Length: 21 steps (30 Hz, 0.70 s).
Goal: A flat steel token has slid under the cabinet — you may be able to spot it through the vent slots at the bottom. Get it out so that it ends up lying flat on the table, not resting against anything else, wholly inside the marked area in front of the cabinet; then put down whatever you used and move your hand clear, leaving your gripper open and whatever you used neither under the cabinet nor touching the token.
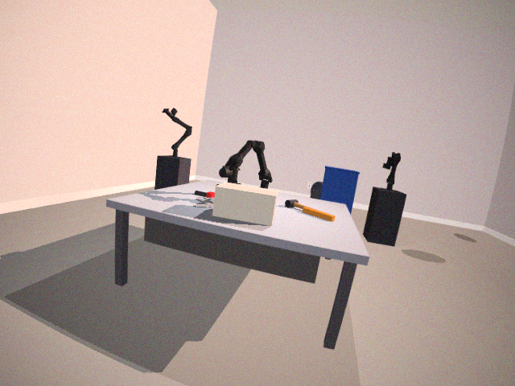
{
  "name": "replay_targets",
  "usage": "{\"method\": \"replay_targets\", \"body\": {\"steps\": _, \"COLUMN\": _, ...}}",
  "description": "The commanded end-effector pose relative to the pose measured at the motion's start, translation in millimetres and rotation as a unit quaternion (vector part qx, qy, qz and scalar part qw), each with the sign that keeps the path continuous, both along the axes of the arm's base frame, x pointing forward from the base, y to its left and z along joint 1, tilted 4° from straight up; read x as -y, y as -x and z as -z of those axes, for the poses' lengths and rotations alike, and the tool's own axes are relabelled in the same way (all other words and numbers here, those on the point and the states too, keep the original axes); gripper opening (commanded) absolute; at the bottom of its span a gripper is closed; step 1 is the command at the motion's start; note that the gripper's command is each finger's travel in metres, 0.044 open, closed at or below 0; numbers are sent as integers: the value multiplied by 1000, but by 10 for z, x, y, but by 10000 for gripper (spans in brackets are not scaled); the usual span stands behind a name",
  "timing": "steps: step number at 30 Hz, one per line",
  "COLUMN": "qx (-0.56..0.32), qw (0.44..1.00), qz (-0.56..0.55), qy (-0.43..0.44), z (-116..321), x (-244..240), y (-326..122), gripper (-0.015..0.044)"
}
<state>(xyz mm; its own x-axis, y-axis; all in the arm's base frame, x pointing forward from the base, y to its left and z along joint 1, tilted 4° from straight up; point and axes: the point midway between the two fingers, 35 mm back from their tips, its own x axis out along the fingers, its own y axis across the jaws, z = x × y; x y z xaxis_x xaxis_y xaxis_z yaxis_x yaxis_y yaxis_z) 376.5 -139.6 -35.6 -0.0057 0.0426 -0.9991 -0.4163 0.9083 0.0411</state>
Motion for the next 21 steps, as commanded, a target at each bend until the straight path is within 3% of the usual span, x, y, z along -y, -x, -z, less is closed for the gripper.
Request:
{"method": "replay_targets", "body": {"steps": 1, "qx": 1, "qw": 1000, "qz": 1, "qy": 0, "z": -2, "x": -27, "y": -60, "gripper": 0}}
{"method": "replay_targets", "body": {"steps": 21, "qx": 2, "qw": 1000, "qz": 1, "qy": 0, "z": -11, "x": -127, "y": -266, "gripper": 0}}
